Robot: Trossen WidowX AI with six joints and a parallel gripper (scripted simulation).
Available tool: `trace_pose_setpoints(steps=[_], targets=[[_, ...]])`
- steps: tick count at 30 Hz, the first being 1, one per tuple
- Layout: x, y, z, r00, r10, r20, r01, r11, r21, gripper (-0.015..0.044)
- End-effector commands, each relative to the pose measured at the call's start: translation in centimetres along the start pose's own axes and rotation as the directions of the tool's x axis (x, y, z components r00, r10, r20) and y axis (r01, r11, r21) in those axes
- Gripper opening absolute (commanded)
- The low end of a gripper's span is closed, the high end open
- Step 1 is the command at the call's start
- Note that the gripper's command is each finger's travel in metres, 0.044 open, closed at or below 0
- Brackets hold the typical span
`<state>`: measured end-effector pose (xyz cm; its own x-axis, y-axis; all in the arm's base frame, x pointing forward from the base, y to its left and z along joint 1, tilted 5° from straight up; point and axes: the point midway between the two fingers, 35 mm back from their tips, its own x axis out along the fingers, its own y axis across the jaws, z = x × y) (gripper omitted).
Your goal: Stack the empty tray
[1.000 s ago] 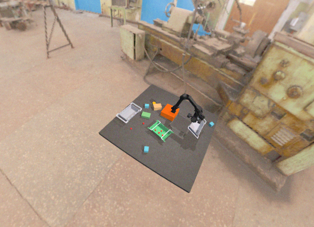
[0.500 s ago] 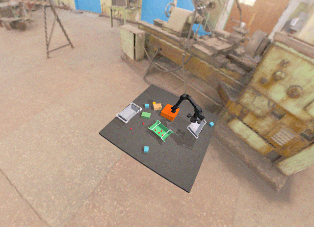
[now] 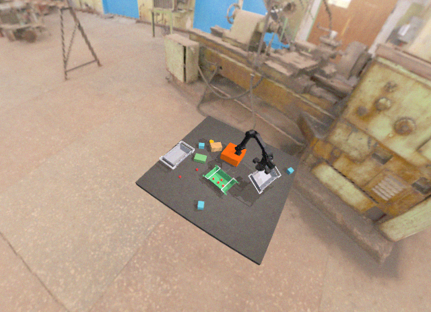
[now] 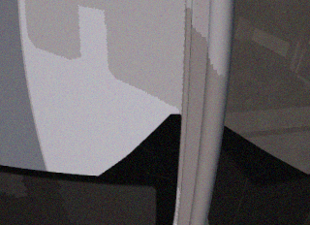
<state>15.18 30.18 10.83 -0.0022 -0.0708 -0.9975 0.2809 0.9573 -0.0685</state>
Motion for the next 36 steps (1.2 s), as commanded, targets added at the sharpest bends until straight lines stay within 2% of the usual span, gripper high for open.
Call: trace_pose_setpoints(steps=[1, 18, 36], targets=[[-0.8, -0.3, 1.8, 1.000, 0.025, 0.008, -0.025, 0.997, 0.076, 0.0000], [-0.9, -2.8, 8.3, 1.000, 0.027, 0.012, -0.030, 0.932, 0.361, 0.0000], [-0.9, -6.9, 14.4, 1.000, 0.025, 0.019, -0.032, 0.777, 0.628, 0.0000]])
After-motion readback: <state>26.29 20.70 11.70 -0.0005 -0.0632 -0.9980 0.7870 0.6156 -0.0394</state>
